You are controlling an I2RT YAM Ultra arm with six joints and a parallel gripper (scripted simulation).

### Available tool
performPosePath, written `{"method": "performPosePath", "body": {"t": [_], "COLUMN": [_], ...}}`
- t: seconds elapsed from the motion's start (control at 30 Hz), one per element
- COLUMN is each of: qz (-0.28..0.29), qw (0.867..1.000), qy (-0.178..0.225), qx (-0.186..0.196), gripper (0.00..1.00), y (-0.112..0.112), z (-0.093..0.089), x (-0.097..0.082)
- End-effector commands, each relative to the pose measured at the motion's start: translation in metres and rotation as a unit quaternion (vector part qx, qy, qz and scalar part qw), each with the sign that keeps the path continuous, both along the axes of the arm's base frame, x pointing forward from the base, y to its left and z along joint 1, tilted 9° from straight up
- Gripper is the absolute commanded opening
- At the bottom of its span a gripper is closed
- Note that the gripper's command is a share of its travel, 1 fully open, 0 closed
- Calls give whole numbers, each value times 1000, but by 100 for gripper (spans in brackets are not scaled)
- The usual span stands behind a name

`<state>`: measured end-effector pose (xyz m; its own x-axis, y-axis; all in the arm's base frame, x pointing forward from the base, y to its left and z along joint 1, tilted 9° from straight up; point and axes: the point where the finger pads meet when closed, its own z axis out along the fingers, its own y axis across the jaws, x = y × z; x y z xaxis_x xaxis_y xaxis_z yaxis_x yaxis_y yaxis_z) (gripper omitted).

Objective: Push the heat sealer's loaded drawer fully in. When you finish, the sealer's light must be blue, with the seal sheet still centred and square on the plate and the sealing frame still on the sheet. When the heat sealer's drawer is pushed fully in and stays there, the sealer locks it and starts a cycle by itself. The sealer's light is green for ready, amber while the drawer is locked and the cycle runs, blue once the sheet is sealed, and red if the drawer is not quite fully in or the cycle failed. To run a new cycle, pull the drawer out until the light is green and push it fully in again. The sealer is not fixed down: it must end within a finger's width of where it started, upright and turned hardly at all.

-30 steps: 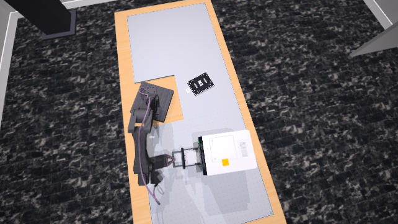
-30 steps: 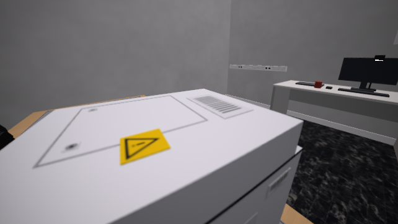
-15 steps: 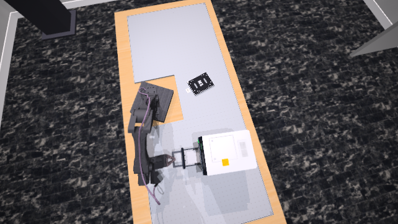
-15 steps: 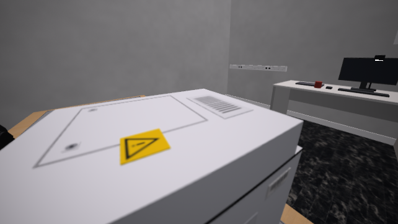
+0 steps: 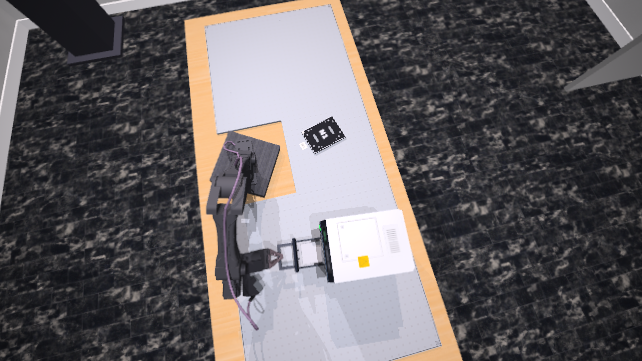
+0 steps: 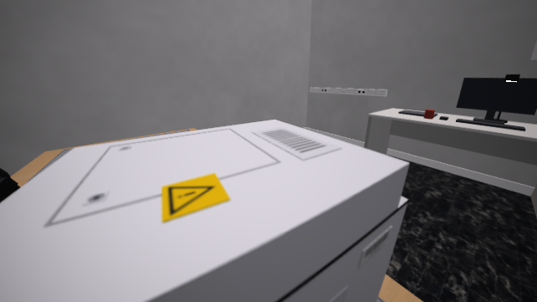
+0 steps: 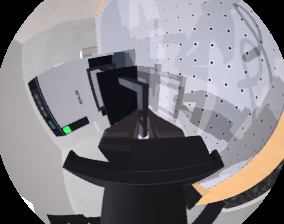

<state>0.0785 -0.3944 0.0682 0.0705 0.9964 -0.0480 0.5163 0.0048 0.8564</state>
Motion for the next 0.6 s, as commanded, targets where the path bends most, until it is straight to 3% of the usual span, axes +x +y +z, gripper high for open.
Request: {"method": "performPosePath", "body": {"t": [0.0, 0.57], "qz": [2, 1], "qw": [1000, 1000], "qy": [5, 0], "qx": [-14, -15], "gripper": [0, 0], "y": [1, -1], "z": [7, 12], "x": [4, 29]}}
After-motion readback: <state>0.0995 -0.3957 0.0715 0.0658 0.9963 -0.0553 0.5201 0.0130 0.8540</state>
